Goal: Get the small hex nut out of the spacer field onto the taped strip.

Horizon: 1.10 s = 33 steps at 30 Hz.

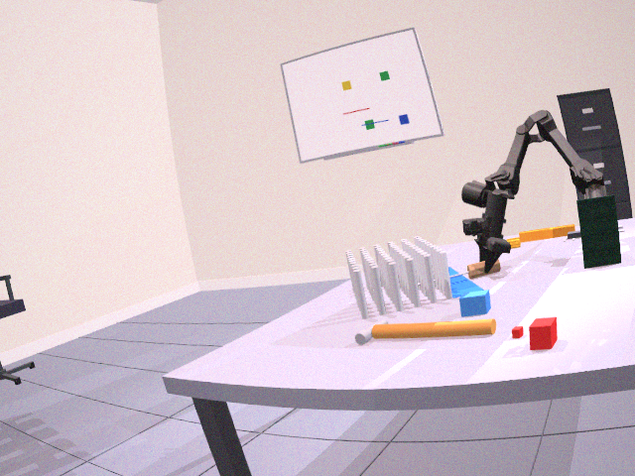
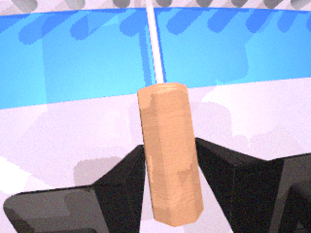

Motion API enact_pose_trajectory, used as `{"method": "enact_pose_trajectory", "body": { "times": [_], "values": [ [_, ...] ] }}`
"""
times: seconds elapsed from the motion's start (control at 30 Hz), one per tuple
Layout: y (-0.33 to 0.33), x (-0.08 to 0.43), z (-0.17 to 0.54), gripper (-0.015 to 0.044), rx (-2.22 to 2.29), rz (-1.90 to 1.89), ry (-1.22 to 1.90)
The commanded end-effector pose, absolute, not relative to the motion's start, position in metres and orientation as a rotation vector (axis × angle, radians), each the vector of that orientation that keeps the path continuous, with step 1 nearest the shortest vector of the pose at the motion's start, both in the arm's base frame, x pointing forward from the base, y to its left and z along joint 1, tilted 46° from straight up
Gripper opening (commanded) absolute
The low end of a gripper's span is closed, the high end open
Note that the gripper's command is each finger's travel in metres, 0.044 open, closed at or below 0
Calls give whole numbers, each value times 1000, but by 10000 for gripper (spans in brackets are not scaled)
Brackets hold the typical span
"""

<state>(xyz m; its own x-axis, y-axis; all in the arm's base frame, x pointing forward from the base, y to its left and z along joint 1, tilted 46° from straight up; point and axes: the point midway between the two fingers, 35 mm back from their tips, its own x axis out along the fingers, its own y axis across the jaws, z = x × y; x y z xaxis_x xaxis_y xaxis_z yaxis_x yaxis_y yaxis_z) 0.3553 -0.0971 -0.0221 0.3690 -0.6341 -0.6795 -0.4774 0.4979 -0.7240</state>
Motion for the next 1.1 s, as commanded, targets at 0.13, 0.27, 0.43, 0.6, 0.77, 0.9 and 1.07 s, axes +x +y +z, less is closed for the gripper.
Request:
{"method": "enact_pose_trajectory", "body": {
  "times": [0.13,0.27,0.43,0.6,0.77,0.9,1.07],
  "values": [
    [-98,350,-20,0,-1126,-128,1261],
    [-99,348,-19,0,-1126,-128,1261],
    [-100,345,-18,0,-1126,-128,1261],
    [-101,342,-17,0,-1126,-128,1261],
    [-103,340,-16,0,-1126,-128,1261],
    [-103,337,-15,0,-1126,-128,1261],
    [-105,334,-14,0,-1127,-128,1261]
  ]
}}
